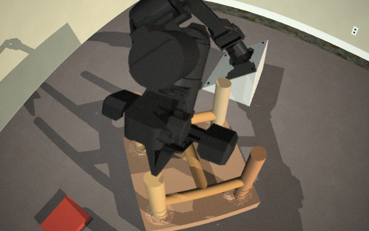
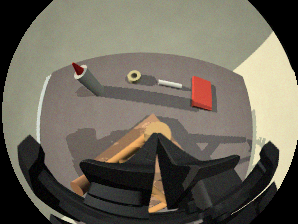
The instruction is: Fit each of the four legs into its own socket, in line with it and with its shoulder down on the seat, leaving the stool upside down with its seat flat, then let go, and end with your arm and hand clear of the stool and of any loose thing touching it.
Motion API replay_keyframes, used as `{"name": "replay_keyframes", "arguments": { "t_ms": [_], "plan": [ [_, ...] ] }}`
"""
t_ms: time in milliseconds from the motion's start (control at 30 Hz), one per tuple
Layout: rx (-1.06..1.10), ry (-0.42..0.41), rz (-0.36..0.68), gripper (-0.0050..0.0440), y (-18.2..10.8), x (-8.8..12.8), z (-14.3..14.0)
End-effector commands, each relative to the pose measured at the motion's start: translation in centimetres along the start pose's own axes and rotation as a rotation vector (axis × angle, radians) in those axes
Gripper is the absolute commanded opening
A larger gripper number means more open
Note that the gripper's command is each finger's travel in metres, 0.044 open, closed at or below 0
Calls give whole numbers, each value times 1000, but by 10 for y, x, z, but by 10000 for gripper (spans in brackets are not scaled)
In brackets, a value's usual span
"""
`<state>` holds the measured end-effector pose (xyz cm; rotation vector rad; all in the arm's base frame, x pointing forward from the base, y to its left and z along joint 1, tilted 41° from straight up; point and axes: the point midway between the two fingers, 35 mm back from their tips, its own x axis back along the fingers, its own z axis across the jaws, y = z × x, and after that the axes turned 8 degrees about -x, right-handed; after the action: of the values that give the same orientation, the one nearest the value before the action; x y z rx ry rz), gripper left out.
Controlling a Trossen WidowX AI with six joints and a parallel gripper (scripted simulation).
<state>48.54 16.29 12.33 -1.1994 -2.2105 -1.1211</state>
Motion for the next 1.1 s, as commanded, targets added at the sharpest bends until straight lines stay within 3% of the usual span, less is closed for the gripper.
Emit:
{"name": "replay_keyframes", "arguments": {
  "t_ms": [0,267,1067],
  "plan": [
    [-6,5,-7,0,0,0,-4],
    [-6,5,-6,0,-5,-12,-5],
    [-6,5,-6,0,-9,-19,-5]
  ]
}}
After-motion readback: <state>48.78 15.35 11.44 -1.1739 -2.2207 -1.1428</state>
